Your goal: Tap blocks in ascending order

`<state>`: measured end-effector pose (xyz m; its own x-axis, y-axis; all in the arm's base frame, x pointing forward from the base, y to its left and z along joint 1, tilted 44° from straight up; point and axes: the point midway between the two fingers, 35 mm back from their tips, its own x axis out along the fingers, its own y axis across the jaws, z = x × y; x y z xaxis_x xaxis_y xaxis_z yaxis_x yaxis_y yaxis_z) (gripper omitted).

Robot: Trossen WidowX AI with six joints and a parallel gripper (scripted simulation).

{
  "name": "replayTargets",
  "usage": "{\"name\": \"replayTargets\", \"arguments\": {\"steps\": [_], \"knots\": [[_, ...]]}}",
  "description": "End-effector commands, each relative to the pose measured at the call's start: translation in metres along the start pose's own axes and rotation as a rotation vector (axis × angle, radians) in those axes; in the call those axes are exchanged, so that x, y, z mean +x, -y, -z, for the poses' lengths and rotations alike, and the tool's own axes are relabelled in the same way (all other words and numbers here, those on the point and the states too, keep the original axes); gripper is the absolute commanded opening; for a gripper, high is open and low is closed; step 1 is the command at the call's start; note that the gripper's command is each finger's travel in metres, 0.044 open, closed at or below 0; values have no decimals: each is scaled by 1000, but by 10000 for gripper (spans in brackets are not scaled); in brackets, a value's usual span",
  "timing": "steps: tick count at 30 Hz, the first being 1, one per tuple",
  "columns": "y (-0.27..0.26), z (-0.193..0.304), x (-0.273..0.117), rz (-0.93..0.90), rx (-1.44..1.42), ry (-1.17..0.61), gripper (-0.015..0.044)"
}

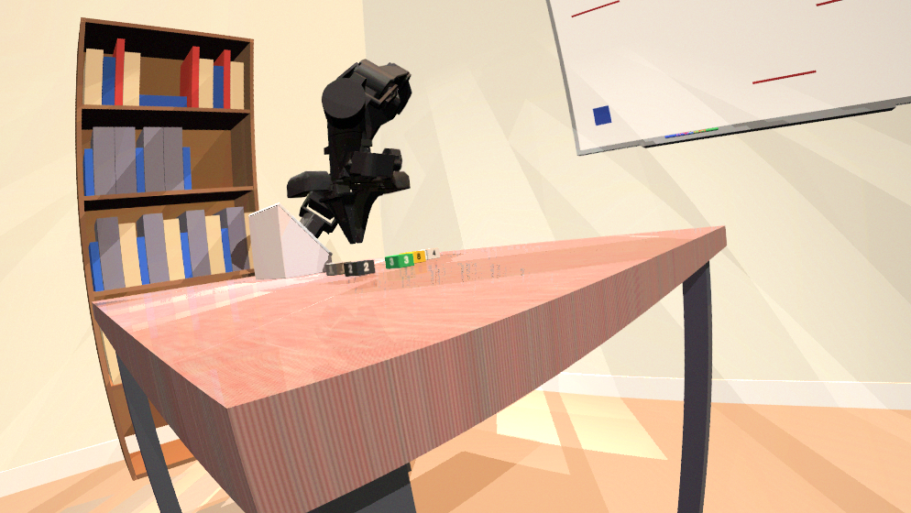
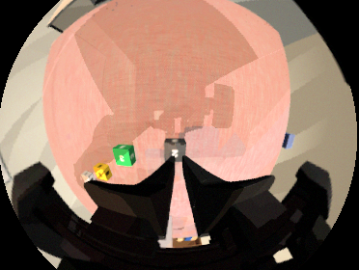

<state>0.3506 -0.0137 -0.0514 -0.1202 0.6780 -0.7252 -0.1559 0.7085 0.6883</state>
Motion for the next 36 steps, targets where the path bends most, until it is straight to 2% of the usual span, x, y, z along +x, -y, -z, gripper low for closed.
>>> {"name": "replayTargets", "arguments": {"steps": [1,30,33,36], "knots": [[0,0,0,-3,4,8,20],[-1,-1,30,-5,4,8,20],[0,0,3,-3,4,8,20],[0,0,0,-3,4,8,20]]}}
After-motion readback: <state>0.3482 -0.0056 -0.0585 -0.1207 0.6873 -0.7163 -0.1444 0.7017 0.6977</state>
